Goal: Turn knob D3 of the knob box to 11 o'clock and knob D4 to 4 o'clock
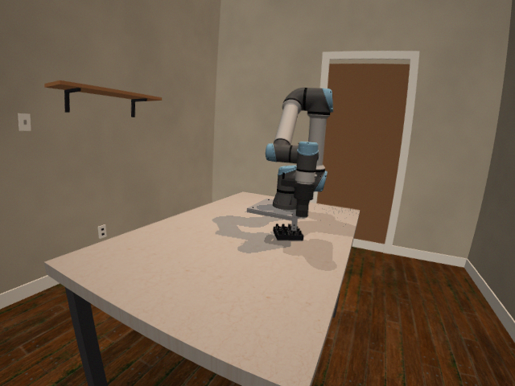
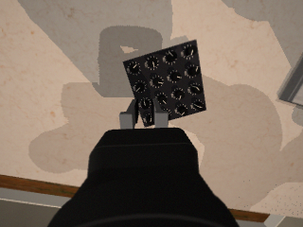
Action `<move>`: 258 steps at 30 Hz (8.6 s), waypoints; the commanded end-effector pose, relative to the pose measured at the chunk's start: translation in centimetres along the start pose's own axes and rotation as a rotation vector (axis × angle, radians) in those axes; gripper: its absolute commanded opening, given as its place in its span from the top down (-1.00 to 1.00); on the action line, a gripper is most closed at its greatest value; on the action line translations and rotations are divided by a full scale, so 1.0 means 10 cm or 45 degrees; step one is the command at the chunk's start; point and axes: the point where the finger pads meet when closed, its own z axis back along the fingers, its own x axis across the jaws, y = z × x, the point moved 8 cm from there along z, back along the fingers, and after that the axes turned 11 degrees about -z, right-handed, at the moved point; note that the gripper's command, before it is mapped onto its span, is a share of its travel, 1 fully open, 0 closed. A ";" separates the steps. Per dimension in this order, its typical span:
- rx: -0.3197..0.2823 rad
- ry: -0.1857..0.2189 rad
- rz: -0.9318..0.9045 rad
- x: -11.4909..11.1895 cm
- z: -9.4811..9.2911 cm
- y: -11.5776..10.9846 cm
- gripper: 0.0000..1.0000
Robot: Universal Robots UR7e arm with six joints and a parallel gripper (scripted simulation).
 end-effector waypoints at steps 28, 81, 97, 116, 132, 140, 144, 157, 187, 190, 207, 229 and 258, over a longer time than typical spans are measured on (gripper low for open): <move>0.001 -0.002 0.002 0.01 -0.01 -0.01 0.07; 0.001 -0.001 0.002 0.02 -0.01 -0.01 0.07; 0.001 -0.005 0.002 0.03 -0.07 -0.01 0.07; 0.001 -0.004 0.002 0.02 -0.16 -0.01 0.07; 0.001 -0.002 0.002 0.02 -0.15 -0.01 0.07; 0.001 -0.002 0.002 0.02 -0.15 -0.01 0.07; 0.001 -0.002 0.002 0.02 -0.15 -0.01 0.07; 0.001 -0.002 0.001 0.02 -0.15 -0.01 0.40; 0.001 -0.002 -0.001 0.02 -0.15 -0.01 0.40; 0.001 -0.002 -0.003 0.02 -0.15 -0.01 0.40; 0.000 0.001 -0.126 0.00 -0.14 -0.01 0.40; 0.001 0.001 -0.601 0.00 -0.14 0.00 0.40; 0.001 0.002 -1.215 0.00 -0.14 0.00 0.40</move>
